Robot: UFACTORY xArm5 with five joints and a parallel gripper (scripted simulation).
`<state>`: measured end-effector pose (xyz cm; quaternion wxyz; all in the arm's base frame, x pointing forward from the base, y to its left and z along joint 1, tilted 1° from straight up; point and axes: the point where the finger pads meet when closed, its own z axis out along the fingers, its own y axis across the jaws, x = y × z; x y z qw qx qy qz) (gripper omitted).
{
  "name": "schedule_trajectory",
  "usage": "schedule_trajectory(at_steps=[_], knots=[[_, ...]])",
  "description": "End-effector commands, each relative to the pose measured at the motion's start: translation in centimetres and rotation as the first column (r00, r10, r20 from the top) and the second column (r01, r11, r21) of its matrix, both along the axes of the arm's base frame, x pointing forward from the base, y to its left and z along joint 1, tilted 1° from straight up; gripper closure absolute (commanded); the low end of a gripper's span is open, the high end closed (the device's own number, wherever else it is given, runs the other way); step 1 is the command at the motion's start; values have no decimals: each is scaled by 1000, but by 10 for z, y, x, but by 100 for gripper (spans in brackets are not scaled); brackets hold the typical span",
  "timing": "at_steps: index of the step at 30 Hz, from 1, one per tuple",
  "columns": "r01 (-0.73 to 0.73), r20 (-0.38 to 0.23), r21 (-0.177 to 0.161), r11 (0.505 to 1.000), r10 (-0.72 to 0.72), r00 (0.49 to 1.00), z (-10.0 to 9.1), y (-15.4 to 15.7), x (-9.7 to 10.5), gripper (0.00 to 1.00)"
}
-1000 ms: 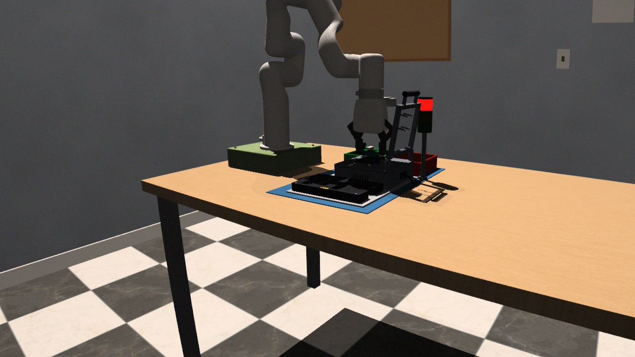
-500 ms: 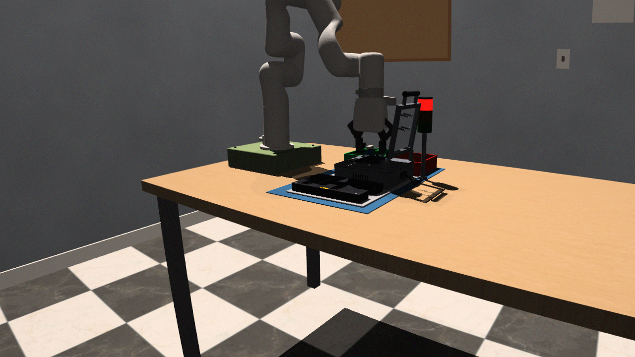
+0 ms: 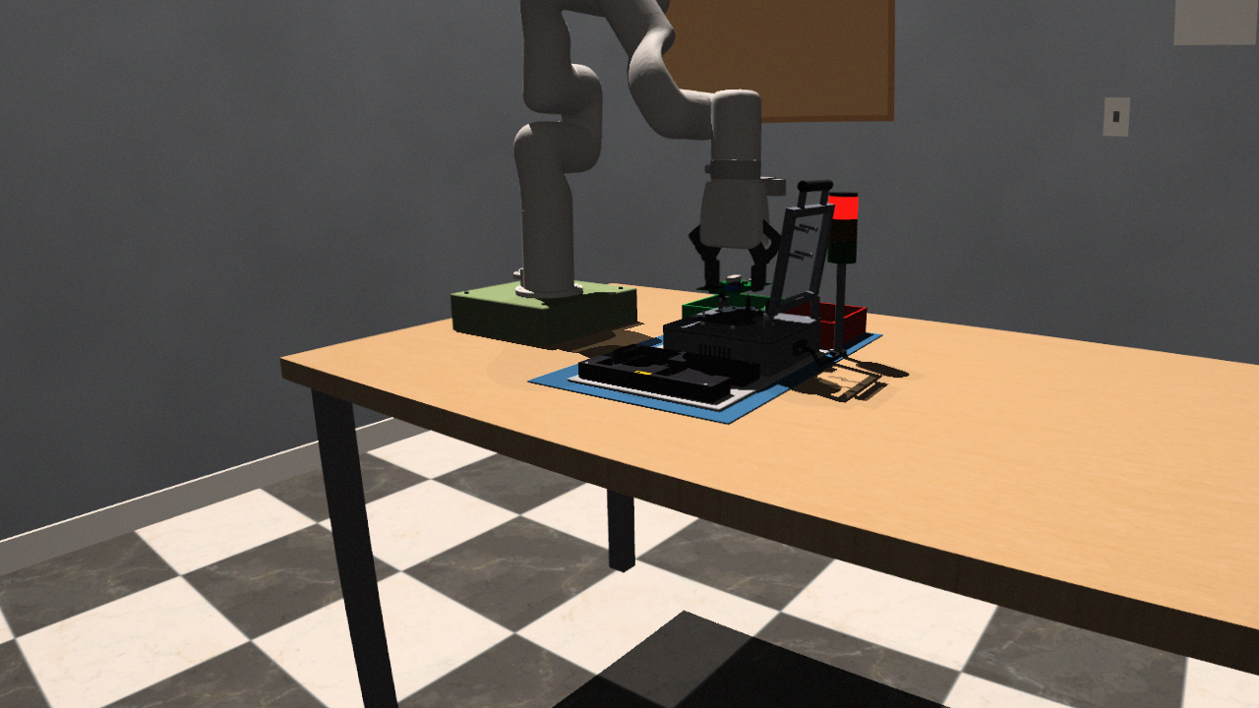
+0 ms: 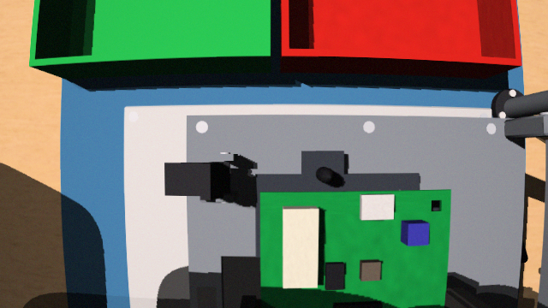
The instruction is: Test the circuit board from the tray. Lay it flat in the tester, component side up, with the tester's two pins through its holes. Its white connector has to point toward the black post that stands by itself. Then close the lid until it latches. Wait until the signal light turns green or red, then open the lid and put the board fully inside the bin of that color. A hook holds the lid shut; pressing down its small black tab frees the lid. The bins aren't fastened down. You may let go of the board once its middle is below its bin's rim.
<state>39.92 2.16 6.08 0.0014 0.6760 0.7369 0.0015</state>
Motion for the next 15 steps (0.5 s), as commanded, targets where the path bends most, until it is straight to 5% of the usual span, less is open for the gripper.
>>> schedule_trajectory(at_steps=[1, 15], knots=[[0, 4, 0, 1000, 0, 1000, 20, 0, 1, 21], [0, 4, 0, 1000, 0, 1000, 57, 0, 1, 21]])
